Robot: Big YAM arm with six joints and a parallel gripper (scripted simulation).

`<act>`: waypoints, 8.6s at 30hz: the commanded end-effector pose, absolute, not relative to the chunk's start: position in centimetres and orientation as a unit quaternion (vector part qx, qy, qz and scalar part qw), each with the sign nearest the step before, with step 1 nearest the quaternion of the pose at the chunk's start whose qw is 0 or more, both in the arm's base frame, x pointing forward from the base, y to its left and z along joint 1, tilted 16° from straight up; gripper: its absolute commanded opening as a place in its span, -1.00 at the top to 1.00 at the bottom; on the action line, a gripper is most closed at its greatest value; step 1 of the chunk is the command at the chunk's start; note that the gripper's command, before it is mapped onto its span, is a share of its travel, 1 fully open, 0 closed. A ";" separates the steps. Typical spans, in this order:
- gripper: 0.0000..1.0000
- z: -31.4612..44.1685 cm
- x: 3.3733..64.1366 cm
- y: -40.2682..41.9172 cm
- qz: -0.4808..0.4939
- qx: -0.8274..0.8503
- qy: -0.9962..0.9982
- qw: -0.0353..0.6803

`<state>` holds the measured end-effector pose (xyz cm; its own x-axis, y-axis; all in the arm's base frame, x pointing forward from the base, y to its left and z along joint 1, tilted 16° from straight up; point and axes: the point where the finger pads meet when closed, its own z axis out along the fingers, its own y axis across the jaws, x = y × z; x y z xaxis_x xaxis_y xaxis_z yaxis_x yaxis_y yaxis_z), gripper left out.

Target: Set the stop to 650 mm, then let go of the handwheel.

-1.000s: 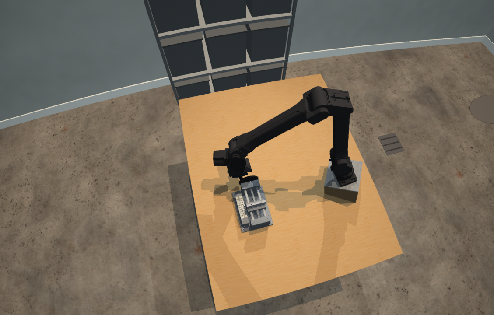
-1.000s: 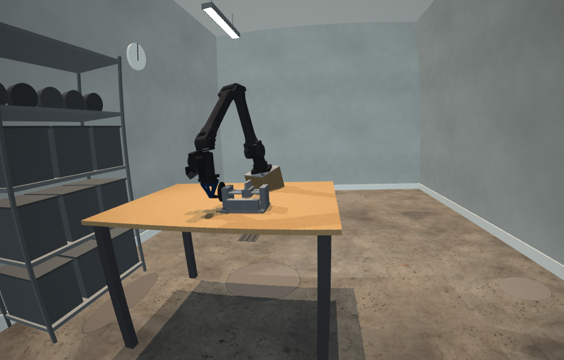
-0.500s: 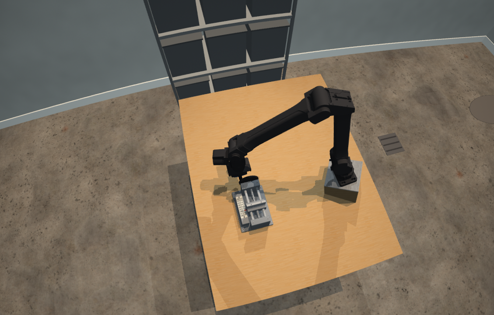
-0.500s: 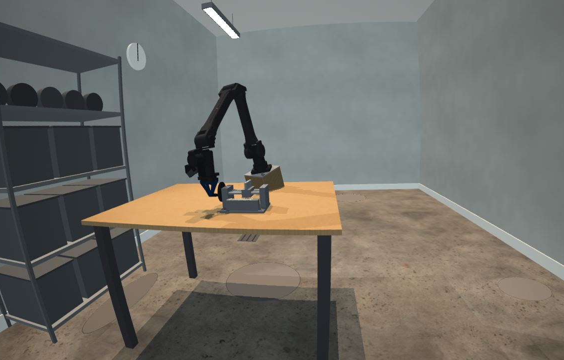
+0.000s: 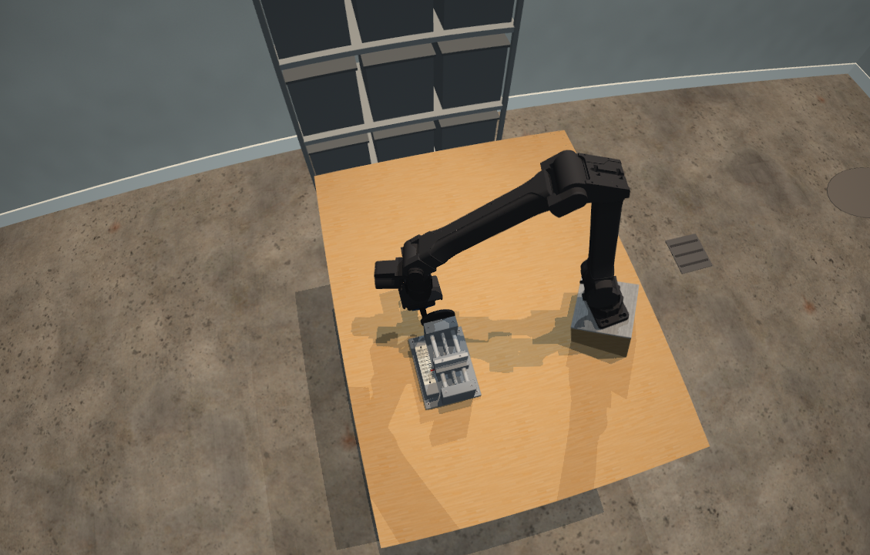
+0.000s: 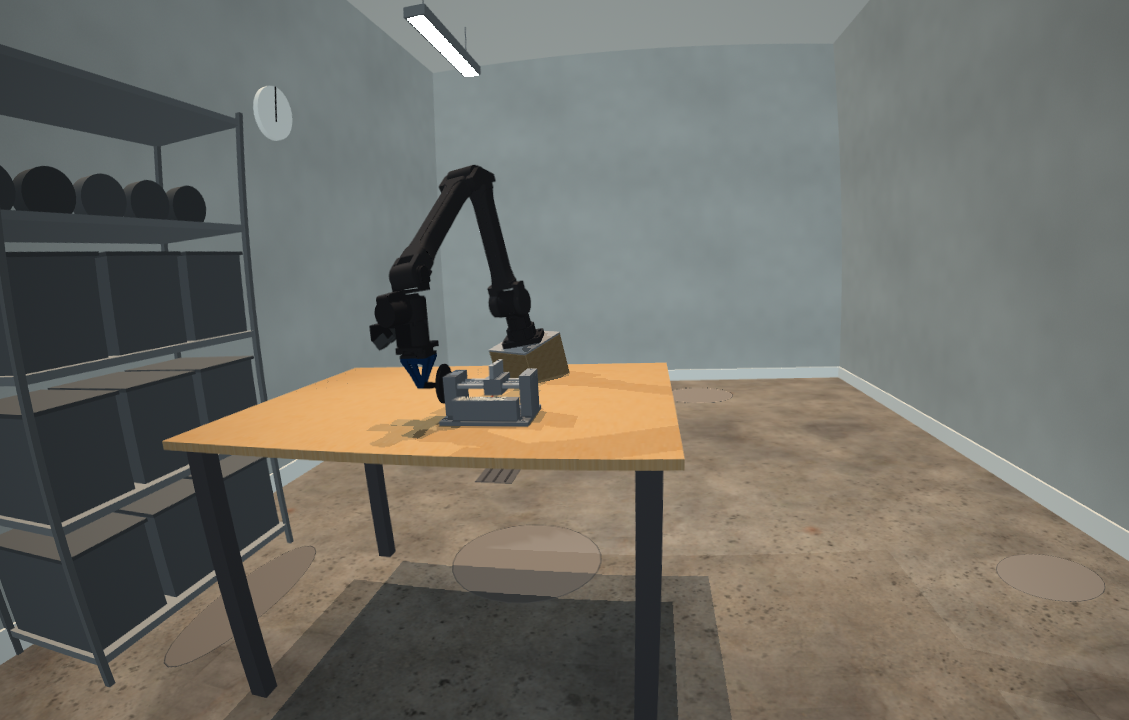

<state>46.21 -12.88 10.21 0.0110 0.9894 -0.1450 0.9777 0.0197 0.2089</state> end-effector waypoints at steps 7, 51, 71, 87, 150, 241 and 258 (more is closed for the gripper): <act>0.87 15.9 47.9 -12.6 0.052 0.693 0.698 0.173; 0.87 12.8 40.6 -13.3 0.039 0.697 0.699 0.157; 0.87 9.7 39.6 -13.6 0.029 0.698 0.701 0.141; 0.87 8.6 39.5 -13.7 0.029 0.698 0.701 0.141; 0.87 7.0 43.5 -14.5 0.040 0.700 0.694 0.160; 0.87 12.9 49.9 -13.0 0.053 0.695 0.696 0.173; 0.87 13.7 49.4 -12.9 0.050 0.695 0.697 0.169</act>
<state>46.31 -13.19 8.17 0.0121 0.9899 -0.1415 0.9814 0.0153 0.1914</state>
